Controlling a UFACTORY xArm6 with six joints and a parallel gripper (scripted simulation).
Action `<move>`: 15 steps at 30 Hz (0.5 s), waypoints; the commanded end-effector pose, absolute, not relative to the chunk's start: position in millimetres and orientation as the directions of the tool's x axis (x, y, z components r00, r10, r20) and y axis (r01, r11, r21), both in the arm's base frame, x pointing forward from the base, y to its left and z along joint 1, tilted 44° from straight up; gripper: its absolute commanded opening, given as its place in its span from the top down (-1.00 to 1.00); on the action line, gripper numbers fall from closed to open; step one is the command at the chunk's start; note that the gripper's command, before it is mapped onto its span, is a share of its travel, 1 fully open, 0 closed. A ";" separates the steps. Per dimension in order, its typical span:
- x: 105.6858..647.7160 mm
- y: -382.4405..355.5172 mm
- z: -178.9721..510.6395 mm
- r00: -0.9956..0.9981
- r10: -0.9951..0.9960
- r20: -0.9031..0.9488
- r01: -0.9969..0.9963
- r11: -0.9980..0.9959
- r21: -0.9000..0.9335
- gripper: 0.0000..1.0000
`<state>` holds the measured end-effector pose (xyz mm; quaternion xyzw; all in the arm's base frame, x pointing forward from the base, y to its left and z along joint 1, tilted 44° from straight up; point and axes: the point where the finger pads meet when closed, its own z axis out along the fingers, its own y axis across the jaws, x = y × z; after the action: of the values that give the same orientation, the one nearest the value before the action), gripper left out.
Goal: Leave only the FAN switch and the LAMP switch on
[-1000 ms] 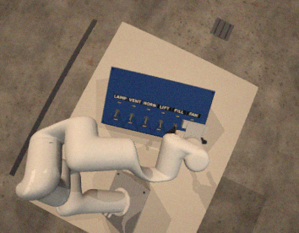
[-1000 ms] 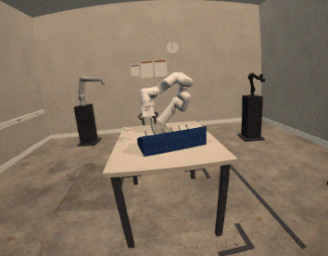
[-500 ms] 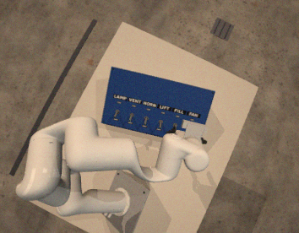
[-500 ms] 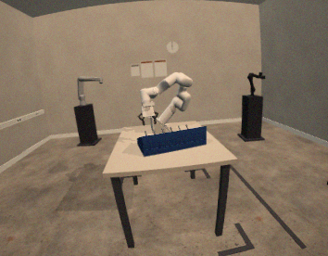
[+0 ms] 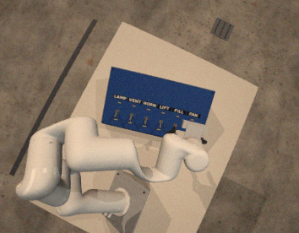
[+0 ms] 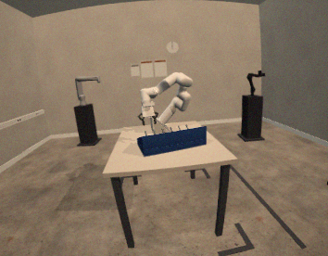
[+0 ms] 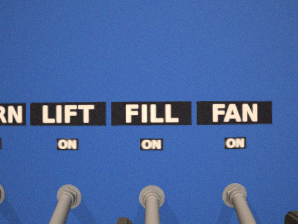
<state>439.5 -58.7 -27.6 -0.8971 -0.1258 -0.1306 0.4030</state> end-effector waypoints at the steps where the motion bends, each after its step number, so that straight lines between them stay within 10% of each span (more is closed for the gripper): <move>1: 440.9 -60.0 -26.6 0.933 0.120 0.339 0.332 -0.646 -0.688 -1.00; 15: 446.3 -70.5 -37.7 0.933 0.120 0.339 0.332 -0.646 -0.688 -1.00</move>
<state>442.5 -64.8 -34.2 -0.8971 -0.1256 -0.1306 0.4029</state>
